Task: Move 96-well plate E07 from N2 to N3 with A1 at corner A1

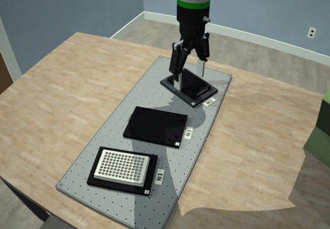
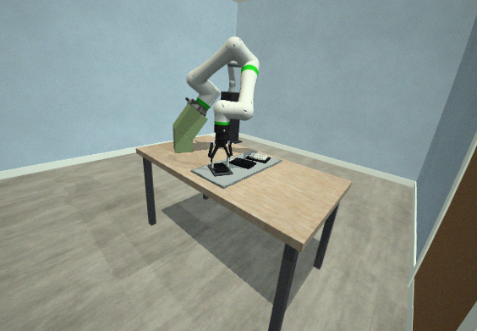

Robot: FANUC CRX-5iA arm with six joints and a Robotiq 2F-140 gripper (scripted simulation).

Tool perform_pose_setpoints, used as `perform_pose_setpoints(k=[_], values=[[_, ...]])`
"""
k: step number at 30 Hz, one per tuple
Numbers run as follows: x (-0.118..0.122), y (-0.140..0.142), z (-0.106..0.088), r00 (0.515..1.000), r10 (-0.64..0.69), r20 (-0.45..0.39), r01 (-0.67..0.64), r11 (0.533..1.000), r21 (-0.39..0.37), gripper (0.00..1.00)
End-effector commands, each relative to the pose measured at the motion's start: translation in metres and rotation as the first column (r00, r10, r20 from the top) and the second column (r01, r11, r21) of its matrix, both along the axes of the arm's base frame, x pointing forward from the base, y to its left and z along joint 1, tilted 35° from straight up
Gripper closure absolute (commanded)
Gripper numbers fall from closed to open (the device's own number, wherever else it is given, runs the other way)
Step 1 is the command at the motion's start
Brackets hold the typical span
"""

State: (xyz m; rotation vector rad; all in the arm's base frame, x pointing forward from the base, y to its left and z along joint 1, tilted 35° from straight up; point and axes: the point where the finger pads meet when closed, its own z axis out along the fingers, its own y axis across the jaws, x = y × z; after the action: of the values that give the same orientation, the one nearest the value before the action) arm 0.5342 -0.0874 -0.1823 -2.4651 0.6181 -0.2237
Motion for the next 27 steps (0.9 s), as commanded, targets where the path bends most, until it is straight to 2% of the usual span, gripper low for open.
perform_pose_setpoints(k=[1,27], values=[[0.0005,0.0005,-0.0013,1.0,0.0,0.0,0.0,1.0,0.0,0.34],[0.0024,0.0037,-0.0064,1.0,0.0,0.0,0.0,1.0,0.0,0.34]])
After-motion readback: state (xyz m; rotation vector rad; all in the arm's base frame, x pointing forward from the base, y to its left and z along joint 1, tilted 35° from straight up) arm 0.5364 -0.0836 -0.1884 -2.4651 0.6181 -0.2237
